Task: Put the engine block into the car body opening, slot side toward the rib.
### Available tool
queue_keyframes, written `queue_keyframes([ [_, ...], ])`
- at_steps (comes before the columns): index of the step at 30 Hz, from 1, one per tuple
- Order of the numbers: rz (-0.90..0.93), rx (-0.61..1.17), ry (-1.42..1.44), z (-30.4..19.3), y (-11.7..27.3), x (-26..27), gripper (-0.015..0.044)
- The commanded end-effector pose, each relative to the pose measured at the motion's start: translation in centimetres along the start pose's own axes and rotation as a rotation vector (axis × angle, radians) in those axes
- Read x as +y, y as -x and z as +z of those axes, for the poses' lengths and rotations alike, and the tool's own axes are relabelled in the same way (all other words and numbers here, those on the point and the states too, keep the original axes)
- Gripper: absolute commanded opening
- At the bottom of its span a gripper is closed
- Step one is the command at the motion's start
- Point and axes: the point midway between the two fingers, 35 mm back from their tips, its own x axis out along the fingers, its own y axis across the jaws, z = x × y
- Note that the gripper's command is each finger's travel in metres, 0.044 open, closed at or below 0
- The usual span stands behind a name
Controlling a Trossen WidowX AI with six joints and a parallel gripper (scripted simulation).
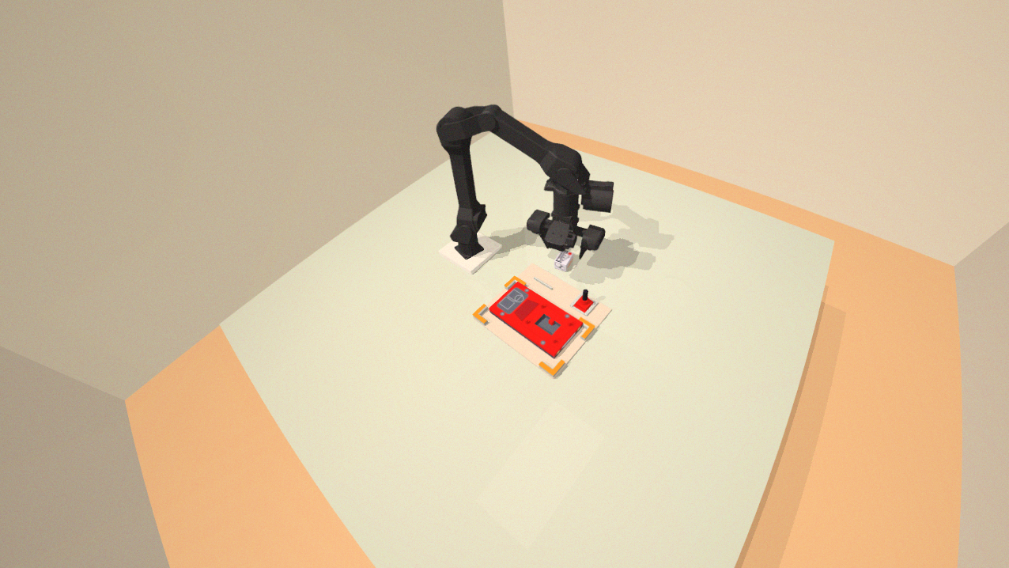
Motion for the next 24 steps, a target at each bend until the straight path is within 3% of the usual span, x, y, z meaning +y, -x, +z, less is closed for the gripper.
queue_keyframes([
  [1,-0.001,0.004,-0.004,-0.1,-0.7,0.0,0.044],
  [15,-0.001,0.004,-0.004,0.0,-2.7,0.0,0.044],
  [24,-0.001,0.004,-0.004,0.0,-2.7,0.0,0.0204],
])
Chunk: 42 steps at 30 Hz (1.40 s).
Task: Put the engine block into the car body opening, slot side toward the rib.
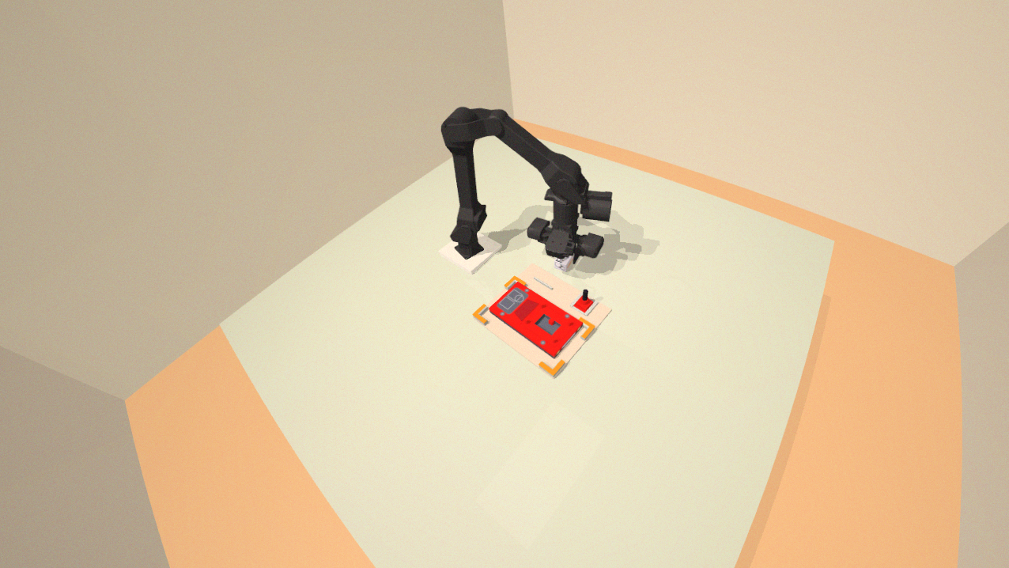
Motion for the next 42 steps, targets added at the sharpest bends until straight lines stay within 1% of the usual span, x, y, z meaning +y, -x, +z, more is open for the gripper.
queue_keyframes([
  [1,0.001,0.004,-0.003,-0.1,0.0,0.0,0.0177],
  [3,0.001,0.004,-0.003,-0.1,0.0,0.0,0.0125],
  [9,0.001,0.004,-0.003,-0.1,0.0,0.0,0.0085],
  [12,0.006,0.003,0.007,-0.1,0.1,0.1,0.0006],
  [13,0.012,0.002,0.019,-0.1,0.2,0.3,0.0],
  [42,0.009,0.002,0.011,-0.2,8.8,0.8,0.0],
])
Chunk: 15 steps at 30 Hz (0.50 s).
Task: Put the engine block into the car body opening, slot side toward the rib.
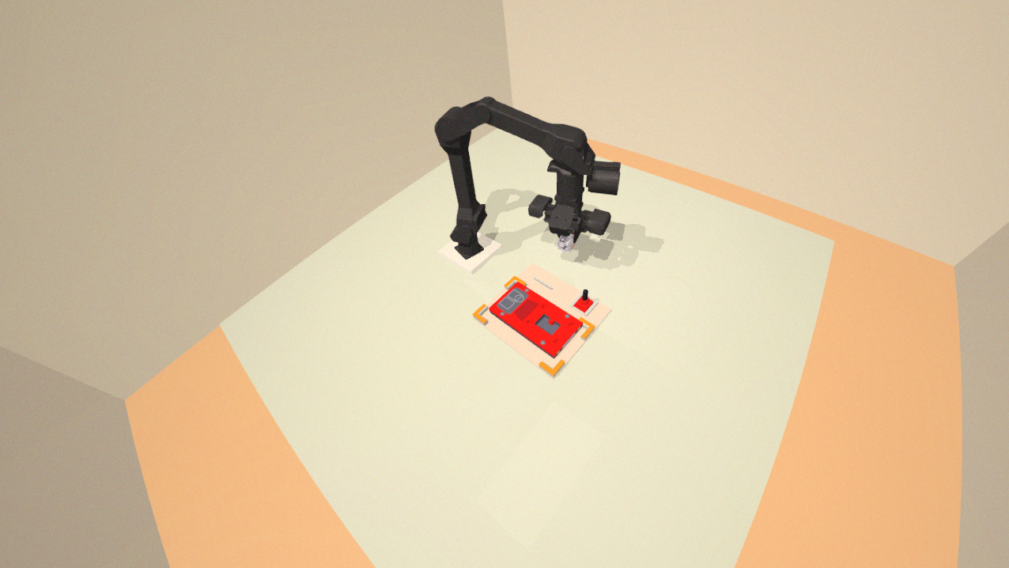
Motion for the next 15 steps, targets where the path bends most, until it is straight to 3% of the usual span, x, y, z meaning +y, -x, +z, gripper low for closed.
queue_keyframes([
  [1,0.007,0.004,-0.009,0.0,1.7,-0.1,0.0],
  [15,0.0,0.005,-0.024,0.2,5.0,-0.8,0.0],
])
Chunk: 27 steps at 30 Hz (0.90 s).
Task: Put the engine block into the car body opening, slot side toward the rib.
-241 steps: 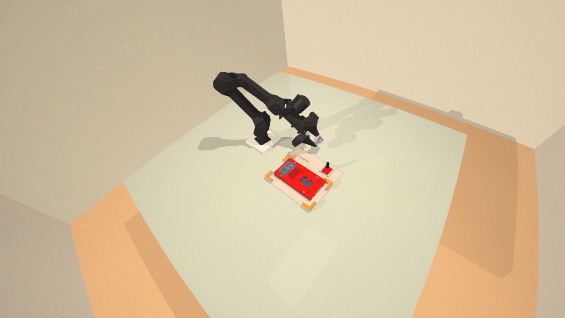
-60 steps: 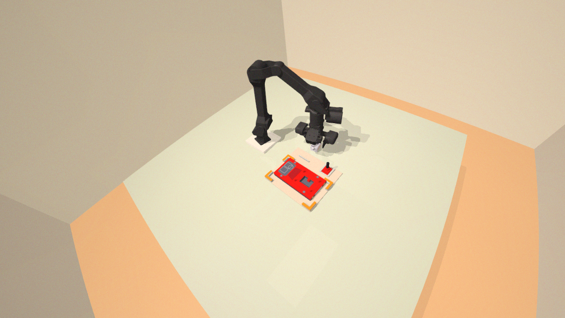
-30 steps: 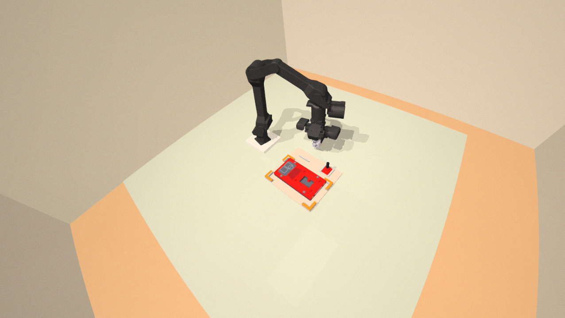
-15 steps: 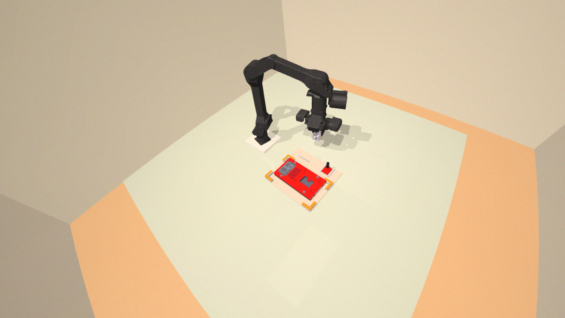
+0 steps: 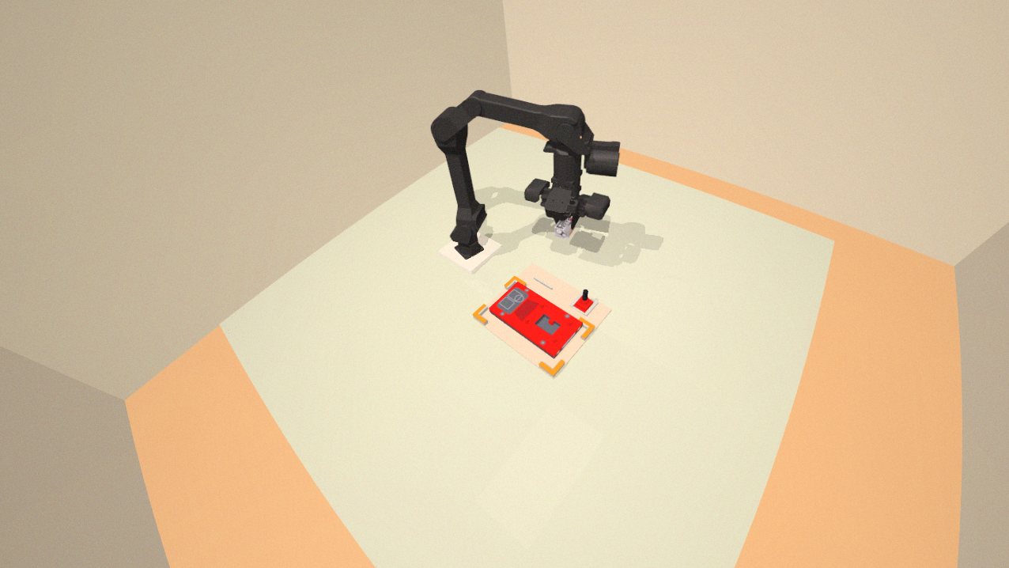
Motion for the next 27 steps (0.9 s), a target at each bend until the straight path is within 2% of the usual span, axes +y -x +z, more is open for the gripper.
queue_keyframes([
  [1,0.004,0.005,-0.015,0.1,0.6,0.0,0.0],
  [27,0.008,0.001,-0.548,5.9,-1.8,3.4,0.0],
])
